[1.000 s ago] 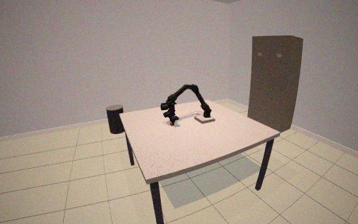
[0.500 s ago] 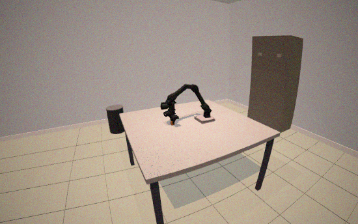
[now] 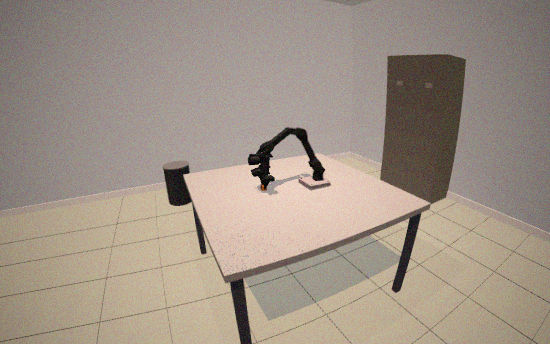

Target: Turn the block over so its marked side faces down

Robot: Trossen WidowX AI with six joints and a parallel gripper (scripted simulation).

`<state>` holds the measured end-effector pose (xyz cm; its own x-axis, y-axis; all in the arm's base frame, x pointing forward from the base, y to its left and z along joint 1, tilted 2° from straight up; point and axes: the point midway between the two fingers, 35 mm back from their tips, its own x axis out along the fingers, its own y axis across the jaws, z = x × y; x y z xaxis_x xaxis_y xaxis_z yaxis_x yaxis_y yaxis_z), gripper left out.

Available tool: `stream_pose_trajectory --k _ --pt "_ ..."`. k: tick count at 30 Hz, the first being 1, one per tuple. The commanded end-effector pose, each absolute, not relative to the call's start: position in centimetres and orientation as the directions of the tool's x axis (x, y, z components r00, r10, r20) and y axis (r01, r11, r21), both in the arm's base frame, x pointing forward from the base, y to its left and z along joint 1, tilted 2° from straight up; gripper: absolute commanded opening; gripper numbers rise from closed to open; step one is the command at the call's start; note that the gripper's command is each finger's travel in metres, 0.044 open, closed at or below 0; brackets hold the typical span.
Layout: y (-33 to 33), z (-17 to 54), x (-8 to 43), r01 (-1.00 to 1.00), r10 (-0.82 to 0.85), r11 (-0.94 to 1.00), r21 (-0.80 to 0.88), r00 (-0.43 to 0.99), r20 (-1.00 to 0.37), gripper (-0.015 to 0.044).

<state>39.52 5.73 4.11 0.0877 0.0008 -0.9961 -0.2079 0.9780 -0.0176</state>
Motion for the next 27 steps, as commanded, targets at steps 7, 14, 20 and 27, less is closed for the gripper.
stream_pose_trajectory --k 7,14,20,27 --pt "5.78 4.06 39.68 -0.205 0.036 0.979 -0.014 0.234 -0.972 0.0" --pt "5.75 3.9 39.57 -0.205 0.055 0.979 -0.014 0.326 -0.944 0.0" --pt "5.71 3.87 39.34 -0.206 0.071 0.979 -0.014 0.403 -0.913 0.0" --pt "5.64 3.94 38.91 -0.207 0.089 0.978 -0.016 0.486 -0.87 0.0"
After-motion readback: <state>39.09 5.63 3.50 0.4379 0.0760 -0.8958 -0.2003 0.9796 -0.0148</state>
